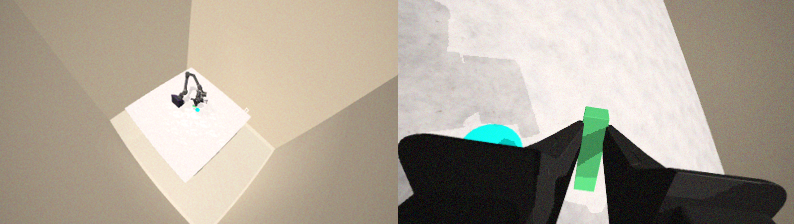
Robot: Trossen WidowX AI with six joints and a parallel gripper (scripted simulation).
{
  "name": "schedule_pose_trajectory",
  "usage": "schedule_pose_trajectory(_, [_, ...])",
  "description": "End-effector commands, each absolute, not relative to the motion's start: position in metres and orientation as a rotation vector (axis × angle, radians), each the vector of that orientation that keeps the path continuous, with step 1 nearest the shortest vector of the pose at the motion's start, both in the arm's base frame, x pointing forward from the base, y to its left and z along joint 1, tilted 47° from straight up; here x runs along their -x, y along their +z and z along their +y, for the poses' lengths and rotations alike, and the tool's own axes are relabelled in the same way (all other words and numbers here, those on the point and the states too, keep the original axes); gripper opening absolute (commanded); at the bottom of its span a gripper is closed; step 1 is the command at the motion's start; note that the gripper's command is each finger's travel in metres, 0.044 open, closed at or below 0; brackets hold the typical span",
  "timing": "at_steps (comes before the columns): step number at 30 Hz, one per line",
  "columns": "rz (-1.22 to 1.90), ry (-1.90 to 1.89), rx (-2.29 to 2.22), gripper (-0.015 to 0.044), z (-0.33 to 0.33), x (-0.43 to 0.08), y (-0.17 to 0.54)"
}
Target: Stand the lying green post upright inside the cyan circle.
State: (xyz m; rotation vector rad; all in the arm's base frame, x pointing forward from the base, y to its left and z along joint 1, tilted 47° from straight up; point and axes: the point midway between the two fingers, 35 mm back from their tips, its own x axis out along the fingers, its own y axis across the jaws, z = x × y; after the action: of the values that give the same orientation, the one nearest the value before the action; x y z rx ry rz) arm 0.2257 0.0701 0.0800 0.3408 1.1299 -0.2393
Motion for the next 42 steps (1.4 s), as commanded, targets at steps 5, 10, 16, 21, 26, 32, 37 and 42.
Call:
schedule_pose_trajectory(5, [1.074, -0.261, -0.349, 0.0022, 0.069, -0.225, 0.080])
schedule_pose_trajectory(10, [1.040, -0.269, -0.356, 0.0022, 0.069, -0.226, 0.082])
schedule_pose_trajectory(16, [0.999, -0.277, -0.366, 0.0022, 0.070, -0.226, 0.083])
schedule_pose_trajectory(21, [0.965, -0.284, -0.375, 0.0022, 0.070, -0.227, 0.085])
schedule_pose_trajectory(26, [0.931, -0.290, -0.387, 0.0022, 0.071, -0.227, 0.086])
schedule_pose_trajectory(32, [0.890, -0.296, -0.401, 0.0022, 0.071, -0.227, 0.088])
schedule_pose_trajectory(37, [0.856, -0.300, -0.415, 0.0022, 0.071, -0.227, 0.090])
schedule_pose_trajectory(42, [0.822, -0.304, -0.430, 0.0022, 0.072, -0.227, 0.092])
